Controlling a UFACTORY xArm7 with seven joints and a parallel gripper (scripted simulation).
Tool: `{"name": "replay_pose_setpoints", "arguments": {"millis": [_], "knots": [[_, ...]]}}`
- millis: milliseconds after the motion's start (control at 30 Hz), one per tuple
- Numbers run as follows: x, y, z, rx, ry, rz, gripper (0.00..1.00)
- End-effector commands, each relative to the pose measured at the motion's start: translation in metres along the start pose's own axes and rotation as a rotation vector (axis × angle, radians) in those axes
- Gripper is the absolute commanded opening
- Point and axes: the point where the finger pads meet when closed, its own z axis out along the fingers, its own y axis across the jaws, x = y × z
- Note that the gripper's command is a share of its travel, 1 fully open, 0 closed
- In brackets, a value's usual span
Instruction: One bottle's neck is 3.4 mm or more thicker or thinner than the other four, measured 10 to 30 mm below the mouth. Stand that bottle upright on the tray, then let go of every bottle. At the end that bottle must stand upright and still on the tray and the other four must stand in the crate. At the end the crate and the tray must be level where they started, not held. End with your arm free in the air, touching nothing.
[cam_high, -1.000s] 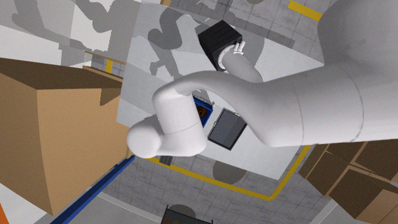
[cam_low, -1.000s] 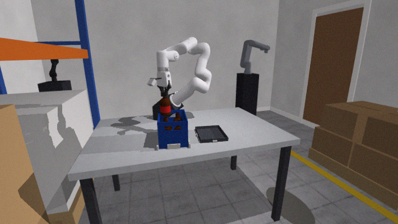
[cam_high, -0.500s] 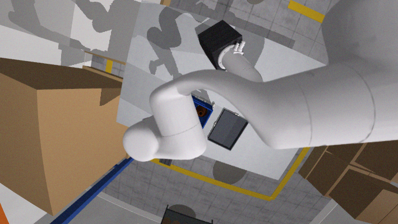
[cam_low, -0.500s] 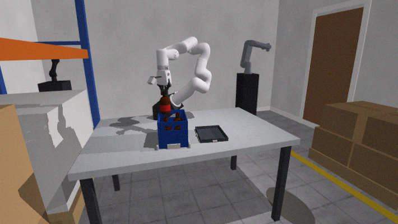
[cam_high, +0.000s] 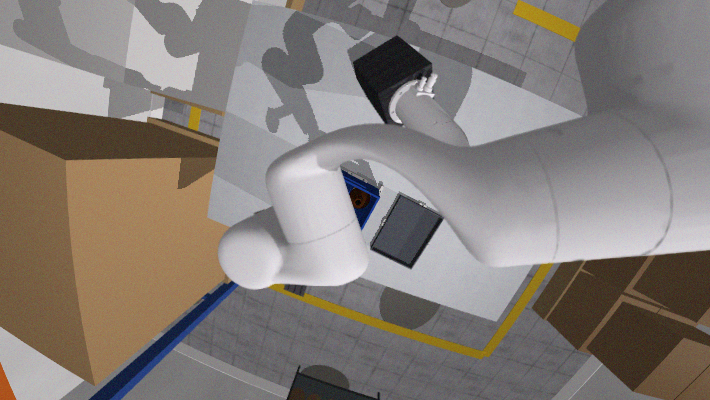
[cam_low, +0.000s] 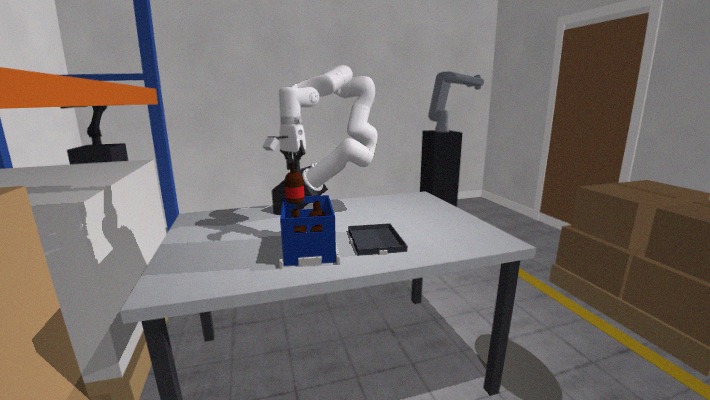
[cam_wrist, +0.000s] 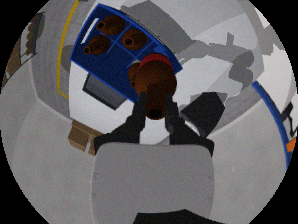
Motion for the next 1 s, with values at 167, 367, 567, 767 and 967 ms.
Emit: {"name": "replay_pose_setpoints", "arguments": {"millis": [167,367,567,767,967], "knots": [[0.001,0.000,-0.002,0.000,0.004,0.000,0.00],[0.001,0.000,-0.005,0.000,0.004,0.000,0.00],[0.001,0.000,-0.010,0.000,0.004,0.000,0.00],[0.001,0.000,-0.017,0.000,0.004,0.000,0.00],[0.001,0.000,-0.020,0.000,0.004,0.000,0.00]]}}
